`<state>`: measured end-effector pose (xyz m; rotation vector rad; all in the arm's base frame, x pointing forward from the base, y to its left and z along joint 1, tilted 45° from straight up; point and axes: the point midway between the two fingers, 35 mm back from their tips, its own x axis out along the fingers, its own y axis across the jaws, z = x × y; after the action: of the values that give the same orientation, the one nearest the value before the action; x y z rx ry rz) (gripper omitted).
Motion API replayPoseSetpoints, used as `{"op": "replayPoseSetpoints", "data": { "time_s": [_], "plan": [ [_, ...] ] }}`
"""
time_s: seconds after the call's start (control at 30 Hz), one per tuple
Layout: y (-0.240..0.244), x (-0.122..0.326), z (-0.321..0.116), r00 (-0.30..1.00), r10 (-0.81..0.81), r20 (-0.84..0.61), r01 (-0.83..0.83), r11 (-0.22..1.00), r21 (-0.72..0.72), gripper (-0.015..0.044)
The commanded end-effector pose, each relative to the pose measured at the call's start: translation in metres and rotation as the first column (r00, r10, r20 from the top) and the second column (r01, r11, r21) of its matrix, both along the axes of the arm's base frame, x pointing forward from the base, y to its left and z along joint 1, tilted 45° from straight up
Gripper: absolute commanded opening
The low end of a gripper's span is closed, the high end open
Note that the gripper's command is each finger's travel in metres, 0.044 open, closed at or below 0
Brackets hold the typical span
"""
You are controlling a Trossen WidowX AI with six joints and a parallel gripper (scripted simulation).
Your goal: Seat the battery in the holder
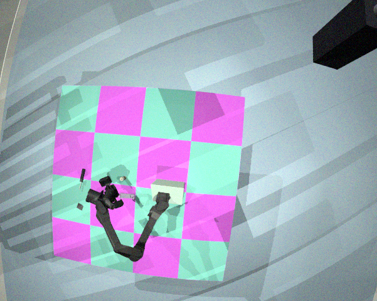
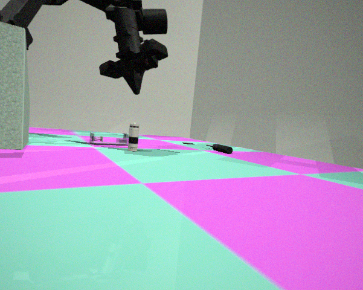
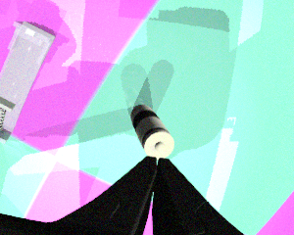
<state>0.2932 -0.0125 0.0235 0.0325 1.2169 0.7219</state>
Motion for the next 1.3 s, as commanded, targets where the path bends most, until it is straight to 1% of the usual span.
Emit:
{"op": "replayPoseSetpoints", "data": {
  "time_s": [0.0, 0.27, 0.6, 1.27],
  "plan": [
    [0.008, -0.023, -0.017, 0.985, 0.061, -0.158, -0.027, 0.977, 0.211, 0.0000],
    [0.009, -0.024, -0.018, 0.984, 0.063, -0.164, -0.026, 0.975, 0.220, 0.0000],
    [0.064, -0.025, -0.073, 0.984, 0.064, -0.164, -0.026, 0.974, 0.224, 0.0000],
    [0.049, -0.012, -0.089, 0.985, 0.063, -0.163, -0.026, 0.975, 0.222, 0.0000]
  ]
}}
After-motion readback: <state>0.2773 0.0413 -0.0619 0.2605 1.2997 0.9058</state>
